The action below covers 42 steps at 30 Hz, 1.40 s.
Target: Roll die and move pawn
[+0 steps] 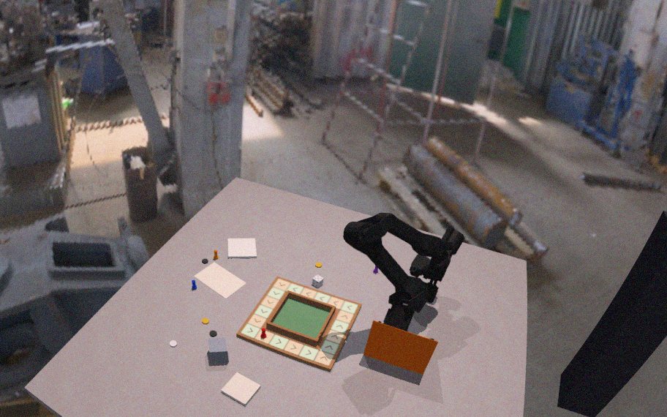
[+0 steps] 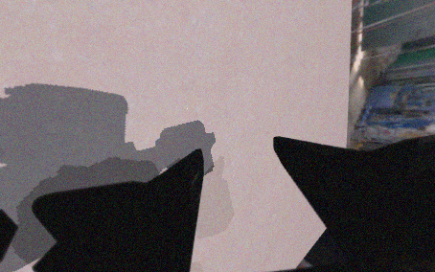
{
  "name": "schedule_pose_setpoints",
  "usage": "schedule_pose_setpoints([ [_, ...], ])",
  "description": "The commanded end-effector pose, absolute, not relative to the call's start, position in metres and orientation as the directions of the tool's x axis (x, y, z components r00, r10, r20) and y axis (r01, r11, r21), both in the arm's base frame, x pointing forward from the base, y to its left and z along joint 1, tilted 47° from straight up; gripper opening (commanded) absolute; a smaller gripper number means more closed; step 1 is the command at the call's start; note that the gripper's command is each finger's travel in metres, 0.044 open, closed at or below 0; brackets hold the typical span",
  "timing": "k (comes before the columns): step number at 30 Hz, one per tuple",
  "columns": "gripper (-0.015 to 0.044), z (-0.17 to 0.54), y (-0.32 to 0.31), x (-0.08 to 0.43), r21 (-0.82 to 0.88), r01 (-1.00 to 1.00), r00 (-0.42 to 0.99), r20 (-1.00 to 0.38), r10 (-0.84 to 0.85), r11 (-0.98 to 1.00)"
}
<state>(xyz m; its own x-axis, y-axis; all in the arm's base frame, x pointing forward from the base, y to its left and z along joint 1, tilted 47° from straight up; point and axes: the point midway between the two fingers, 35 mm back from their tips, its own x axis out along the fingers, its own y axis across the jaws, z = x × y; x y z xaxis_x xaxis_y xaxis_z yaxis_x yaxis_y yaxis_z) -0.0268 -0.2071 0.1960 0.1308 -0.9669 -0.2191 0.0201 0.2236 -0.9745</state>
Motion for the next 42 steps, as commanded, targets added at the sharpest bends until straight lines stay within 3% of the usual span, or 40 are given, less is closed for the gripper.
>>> schedule_pose_setpoints([
  [1, 0.0275, 0.202, -0.215, -0.012, -0.954, 0.087, 0.191, -0.266, -0.945, 0.286],
  [13, 0.0275, 0.217, -0.233, 0.046, -0.878, 0.135, 0.378, -0.382, -0.843, 0.459],
  [29, 0.0275, 0.259, -0.229, 0.149, -0.824, 0.030, 0.601, -0.438, -0.669, 0.566],
  [36, 0.0275, 0.222, -0.224, 0.200, -0.607, 0.117, 0.519, -0.638, -0.570, 0.786],
  [42, 0.0275, 0.182, -0.196, 0.245, -0.473, 0.179, 0.373, -0.779, -0.505, 0.863],
])
